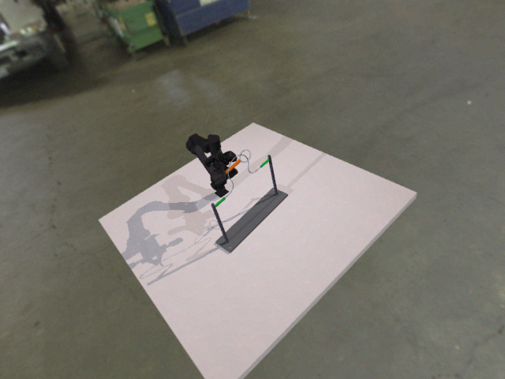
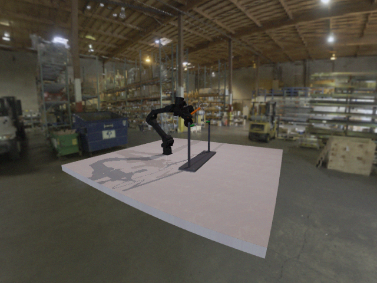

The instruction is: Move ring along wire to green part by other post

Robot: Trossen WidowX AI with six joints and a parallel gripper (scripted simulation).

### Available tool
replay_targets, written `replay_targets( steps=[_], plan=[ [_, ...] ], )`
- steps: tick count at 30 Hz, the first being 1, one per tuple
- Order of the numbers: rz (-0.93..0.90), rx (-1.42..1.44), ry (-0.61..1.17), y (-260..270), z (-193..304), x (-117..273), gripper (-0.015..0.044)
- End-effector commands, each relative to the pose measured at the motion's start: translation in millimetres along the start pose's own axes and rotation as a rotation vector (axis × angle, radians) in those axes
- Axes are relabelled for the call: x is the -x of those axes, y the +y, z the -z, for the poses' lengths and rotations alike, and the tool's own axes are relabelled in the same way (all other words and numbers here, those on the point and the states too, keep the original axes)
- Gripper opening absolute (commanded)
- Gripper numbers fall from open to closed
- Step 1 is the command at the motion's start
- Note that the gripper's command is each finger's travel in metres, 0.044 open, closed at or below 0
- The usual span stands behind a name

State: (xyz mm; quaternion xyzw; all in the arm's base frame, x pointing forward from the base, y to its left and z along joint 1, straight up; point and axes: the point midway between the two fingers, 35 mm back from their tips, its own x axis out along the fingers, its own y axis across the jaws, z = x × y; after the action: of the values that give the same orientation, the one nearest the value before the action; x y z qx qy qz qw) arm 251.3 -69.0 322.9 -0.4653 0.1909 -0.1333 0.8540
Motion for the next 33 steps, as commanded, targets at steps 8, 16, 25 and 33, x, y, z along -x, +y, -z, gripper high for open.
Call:
replay_targets(
  steps=[8,16,25,33],
  plan=[
    [0.092,0.136,-0.018,-10,0,0,-0.0150],
    [0.158,0.238,-0.032,-16,-2,0,-0.0150],
    [0.232,0.352,-0.047,-23,-4,0,-0.0150],
    [0.297,0.453,-0.061,-29,-6,1,-0.0150]
  ],
)
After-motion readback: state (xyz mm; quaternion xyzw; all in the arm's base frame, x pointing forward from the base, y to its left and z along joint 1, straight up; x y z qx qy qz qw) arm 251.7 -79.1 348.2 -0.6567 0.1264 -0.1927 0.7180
